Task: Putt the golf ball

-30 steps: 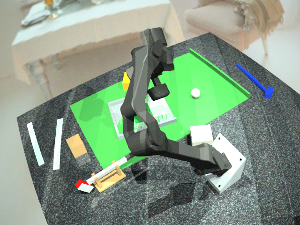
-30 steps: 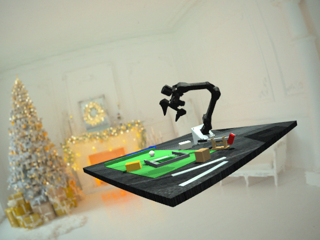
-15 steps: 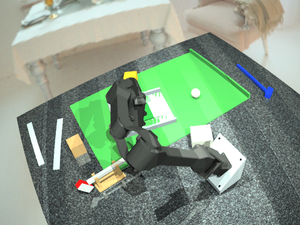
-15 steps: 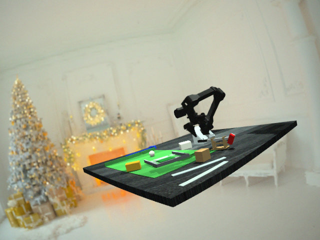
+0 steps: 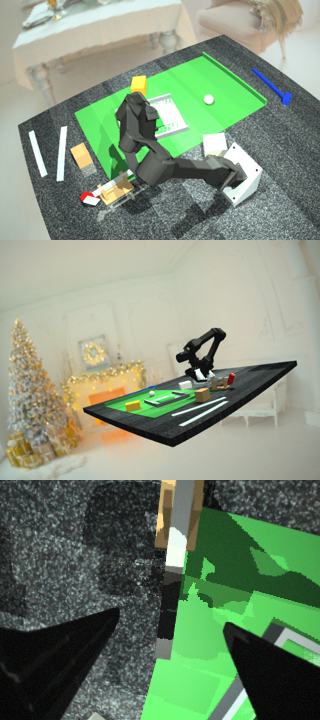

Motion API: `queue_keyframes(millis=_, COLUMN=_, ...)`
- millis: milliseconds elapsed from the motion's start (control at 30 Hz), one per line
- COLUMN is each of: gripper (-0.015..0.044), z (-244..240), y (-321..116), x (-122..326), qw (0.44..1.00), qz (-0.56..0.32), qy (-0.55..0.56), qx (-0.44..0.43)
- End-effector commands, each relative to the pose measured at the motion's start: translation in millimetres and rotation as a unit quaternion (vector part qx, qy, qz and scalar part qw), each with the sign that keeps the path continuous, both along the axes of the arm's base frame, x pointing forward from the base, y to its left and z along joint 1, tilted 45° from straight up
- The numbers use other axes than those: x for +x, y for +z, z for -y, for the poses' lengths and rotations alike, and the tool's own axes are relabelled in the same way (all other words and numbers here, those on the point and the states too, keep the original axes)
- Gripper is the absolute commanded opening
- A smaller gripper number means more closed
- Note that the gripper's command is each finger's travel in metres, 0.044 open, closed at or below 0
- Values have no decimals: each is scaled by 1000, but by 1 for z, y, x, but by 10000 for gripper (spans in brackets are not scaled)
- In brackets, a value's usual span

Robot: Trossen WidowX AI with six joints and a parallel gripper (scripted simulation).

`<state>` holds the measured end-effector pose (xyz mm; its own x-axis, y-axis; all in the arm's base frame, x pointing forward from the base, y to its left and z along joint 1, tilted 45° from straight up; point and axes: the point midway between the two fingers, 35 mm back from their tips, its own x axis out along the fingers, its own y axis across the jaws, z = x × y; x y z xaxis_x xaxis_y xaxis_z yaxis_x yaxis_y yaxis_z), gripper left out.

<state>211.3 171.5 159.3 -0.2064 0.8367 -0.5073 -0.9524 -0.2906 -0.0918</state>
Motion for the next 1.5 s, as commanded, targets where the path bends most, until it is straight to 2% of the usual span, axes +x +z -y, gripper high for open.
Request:
queue_keyframes(millis=0, gripper=440, z=-9, y=-7, x=-5, qw=1000, qz=-2, qy=2, qx=3)
queue_keyframes(millis=733, gripper=440, z=-28, y=-26, x=-9, qw=1000, qz=-2, qy=2, qx=4)
queue_keyframes(millis=1200, gripper=72, z=-26, y=-24, x=-7, qw=1000, qz=2, qy=1, qx=2)
queue_keyframes(millis=1467, gripper=19, z=-26, y=-24, x=-7, qw=1000, qz=2, qy=1, qx=2)
